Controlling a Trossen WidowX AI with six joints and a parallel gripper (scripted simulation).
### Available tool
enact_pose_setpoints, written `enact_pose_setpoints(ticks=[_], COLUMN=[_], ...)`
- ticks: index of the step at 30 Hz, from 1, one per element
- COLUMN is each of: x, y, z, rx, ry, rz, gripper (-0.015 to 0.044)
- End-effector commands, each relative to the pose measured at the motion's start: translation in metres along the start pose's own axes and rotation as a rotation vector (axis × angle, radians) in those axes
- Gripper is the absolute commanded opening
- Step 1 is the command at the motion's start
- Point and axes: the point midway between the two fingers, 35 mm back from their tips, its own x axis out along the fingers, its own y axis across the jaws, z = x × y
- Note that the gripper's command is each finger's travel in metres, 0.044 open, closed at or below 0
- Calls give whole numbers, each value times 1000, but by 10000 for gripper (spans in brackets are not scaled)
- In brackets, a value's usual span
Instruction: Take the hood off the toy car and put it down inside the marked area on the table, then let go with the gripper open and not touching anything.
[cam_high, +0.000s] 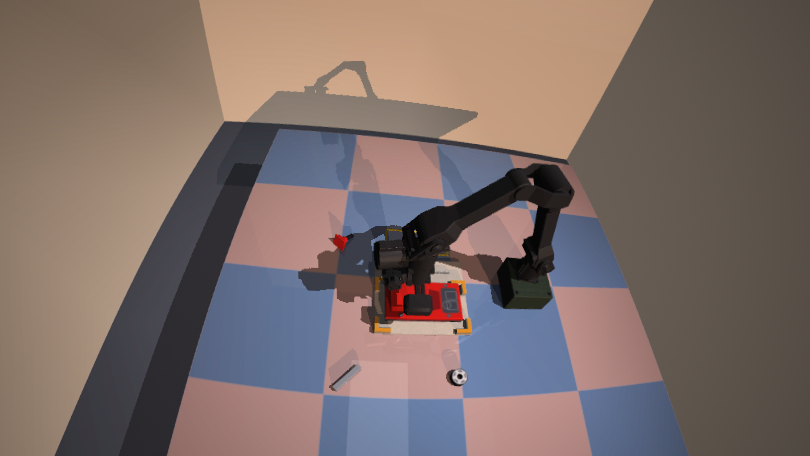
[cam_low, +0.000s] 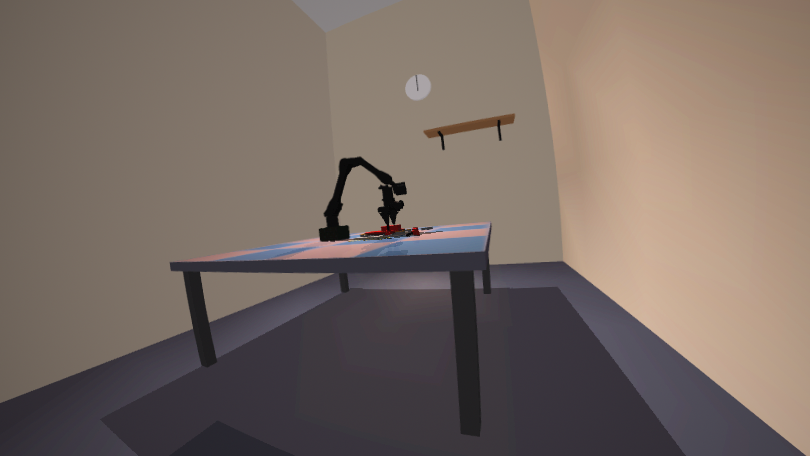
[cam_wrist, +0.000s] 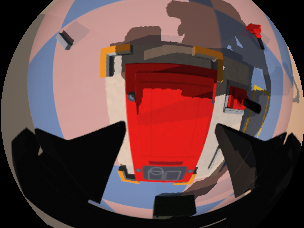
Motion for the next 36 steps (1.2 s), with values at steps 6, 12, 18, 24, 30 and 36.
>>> enact_pose_setpoints(ticks=[6, 12, 18, 24, 30, 36], x=[6, 9, 12, 15, 17, 20], y=[-1, -1, -1, -1, -1, -1], z=[-1, -1, -1, -1, -1, -1], rx=[5, 5, 5, 5, 5, 5], ry=[4, 4, 4, 4, 4, 4], rz=[-4, -4, -4, -4, -4, -4], gripper=[440, 440, 440, 440, 440, 440])
